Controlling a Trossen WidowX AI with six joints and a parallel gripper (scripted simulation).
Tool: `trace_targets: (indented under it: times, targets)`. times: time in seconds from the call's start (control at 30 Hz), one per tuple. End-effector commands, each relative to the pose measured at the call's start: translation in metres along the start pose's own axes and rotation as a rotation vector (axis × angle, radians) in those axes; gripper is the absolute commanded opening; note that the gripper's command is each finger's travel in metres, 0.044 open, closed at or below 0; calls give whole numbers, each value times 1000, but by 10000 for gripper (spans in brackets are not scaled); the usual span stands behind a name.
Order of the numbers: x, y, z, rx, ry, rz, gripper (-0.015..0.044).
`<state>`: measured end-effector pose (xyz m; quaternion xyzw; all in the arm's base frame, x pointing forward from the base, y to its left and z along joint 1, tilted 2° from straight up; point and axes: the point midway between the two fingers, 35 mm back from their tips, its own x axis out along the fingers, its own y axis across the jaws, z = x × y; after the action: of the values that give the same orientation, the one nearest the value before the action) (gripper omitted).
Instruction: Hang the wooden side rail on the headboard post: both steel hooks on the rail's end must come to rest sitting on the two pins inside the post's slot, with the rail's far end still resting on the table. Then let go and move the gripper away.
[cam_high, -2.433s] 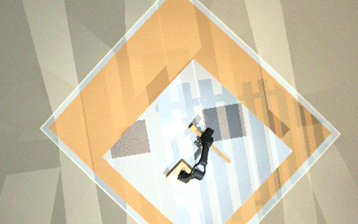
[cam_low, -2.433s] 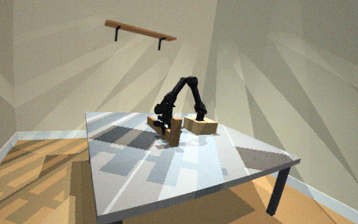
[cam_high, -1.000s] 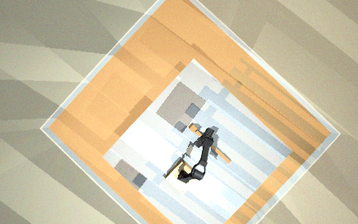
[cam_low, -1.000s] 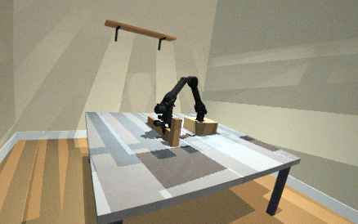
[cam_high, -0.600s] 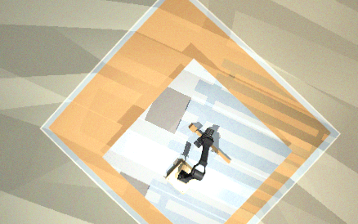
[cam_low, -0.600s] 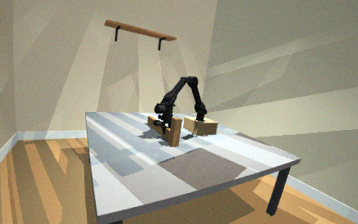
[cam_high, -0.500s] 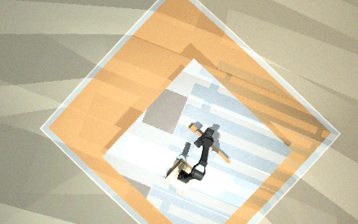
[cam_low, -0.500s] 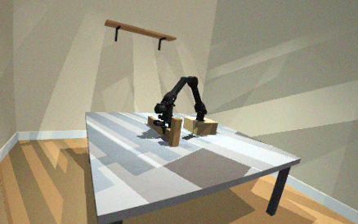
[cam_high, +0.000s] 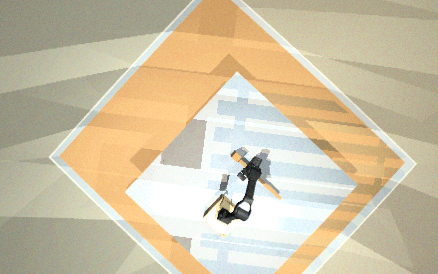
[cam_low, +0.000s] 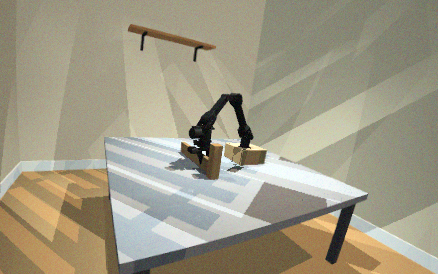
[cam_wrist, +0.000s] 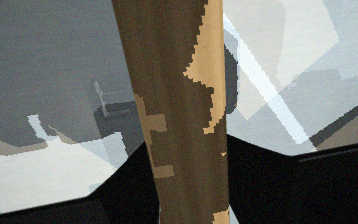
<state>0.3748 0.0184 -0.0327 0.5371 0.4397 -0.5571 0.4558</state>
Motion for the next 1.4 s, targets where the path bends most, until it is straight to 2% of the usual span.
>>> trace_targets:
  times: [0.0,1.37]
  targets:
    - [-8,4,-1,6,5,20,0]
    - [-15,4,-1,6,5,20,0]
